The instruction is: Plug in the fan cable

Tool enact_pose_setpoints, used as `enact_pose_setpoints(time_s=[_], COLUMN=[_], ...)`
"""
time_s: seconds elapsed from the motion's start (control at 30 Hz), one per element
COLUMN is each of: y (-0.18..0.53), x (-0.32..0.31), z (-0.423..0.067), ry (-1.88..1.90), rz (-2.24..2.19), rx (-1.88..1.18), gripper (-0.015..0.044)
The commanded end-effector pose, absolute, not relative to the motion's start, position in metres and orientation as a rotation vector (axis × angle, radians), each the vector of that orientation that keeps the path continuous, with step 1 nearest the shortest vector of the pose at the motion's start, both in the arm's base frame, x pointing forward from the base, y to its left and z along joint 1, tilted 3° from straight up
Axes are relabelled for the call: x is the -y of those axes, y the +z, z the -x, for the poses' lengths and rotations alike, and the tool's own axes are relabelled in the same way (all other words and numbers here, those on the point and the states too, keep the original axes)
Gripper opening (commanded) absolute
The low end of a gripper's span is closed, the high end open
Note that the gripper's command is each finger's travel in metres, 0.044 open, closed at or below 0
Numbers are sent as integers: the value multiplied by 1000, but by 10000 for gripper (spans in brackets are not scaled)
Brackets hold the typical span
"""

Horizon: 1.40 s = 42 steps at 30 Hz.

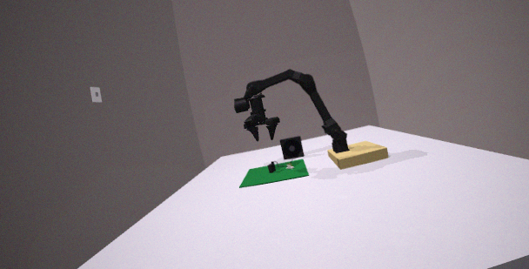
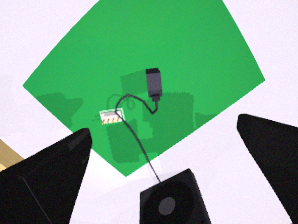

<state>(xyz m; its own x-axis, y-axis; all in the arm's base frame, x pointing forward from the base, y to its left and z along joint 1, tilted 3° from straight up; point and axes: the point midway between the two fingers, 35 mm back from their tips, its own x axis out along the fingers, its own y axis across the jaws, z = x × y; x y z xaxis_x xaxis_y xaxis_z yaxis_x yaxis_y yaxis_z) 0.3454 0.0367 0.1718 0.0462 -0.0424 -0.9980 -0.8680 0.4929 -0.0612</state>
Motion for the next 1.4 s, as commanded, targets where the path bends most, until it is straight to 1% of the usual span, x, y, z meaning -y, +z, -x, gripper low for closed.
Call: enact_pose_setpoints(time_s=[0.0, 0.13, 0.33, 1.37], y=[170, 143, 74, 31], x=[-37, -36, -33, -31], z=[-347, -352, -351, -353], ry=[789, 789, 789, 789], rz=[880, 880, 880, 880], rx=[-1385, -1385, -1386, -1386], gripper=[440, 440, 440, 440])
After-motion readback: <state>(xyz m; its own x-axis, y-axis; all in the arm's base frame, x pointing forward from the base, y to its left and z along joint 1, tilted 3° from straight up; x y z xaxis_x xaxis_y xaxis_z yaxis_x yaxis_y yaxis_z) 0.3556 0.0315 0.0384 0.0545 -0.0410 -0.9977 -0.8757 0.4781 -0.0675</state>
